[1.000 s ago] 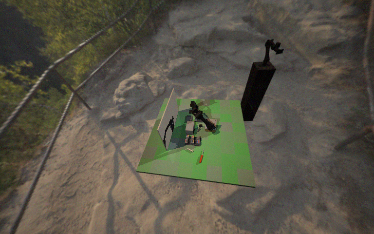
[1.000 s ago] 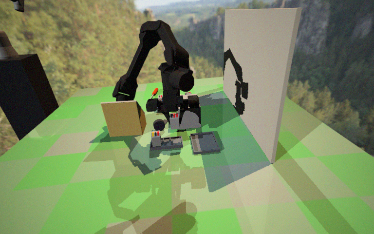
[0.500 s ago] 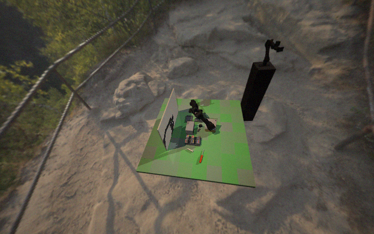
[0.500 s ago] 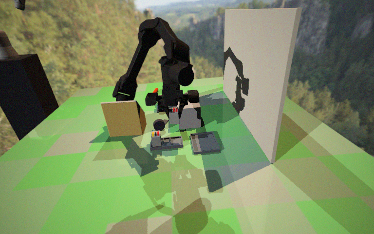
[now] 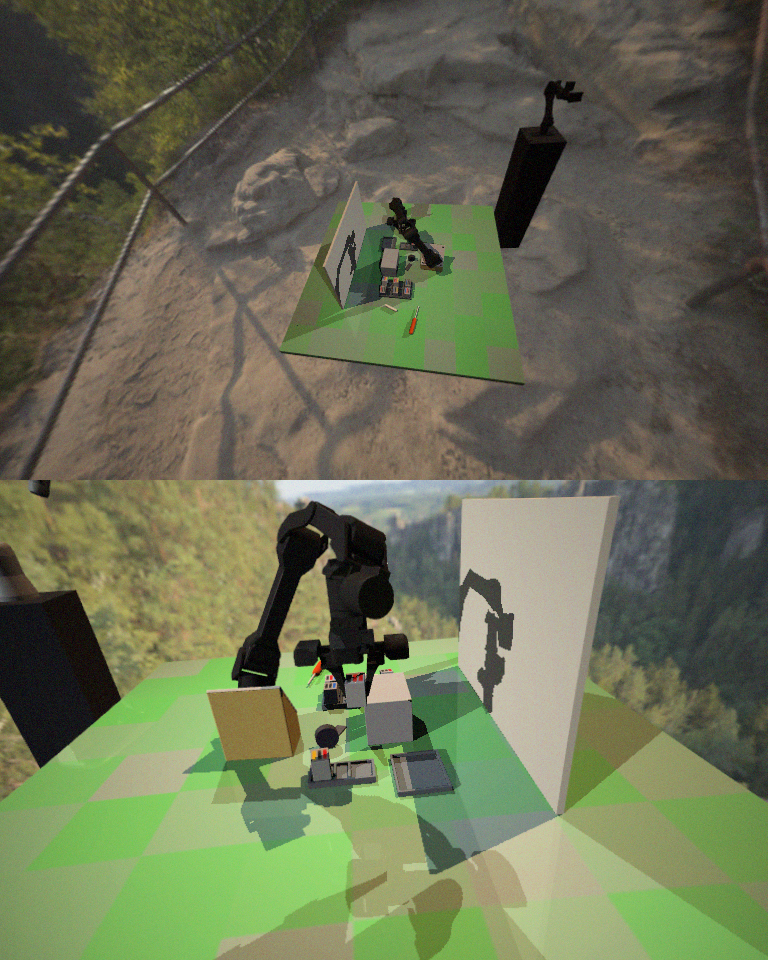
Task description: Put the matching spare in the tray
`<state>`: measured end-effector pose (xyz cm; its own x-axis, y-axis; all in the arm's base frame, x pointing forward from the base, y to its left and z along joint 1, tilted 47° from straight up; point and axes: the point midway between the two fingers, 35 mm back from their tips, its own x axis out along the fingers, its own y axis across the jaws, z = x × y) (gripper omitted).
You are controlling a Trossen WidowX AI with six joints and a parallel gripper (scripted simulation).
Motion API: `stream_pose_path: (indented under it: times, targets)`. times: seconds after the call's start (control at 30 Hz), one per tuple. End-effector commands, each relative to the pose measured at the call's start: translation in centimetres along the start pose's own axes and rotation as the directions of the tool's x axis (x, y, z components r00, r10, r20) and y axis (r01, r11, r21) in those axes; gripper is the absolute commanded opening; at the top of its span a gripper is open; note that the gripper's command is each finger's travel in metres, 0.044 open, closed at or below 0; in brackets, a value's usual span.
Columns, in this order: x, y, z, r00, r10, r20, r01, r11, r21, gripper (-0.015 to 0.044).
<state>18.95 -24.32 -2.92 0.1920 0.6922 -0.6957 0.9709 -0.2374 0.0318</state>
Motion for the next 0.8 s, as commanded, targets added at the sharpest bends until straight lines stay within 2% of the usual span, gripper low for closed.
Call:
stream_pose_path:
  times: [0.0, 0.77]
  targets:
    - [-0.4, 0.8, 0.3, 1.0, -0.003, 0.01, 0.003, 1.0, -0.012, 0.0]
    - [-0.6, 8.5, 1.0, 1.0, 0.007, 0.008, -0.007, 1.0, 0.009, 0.0]
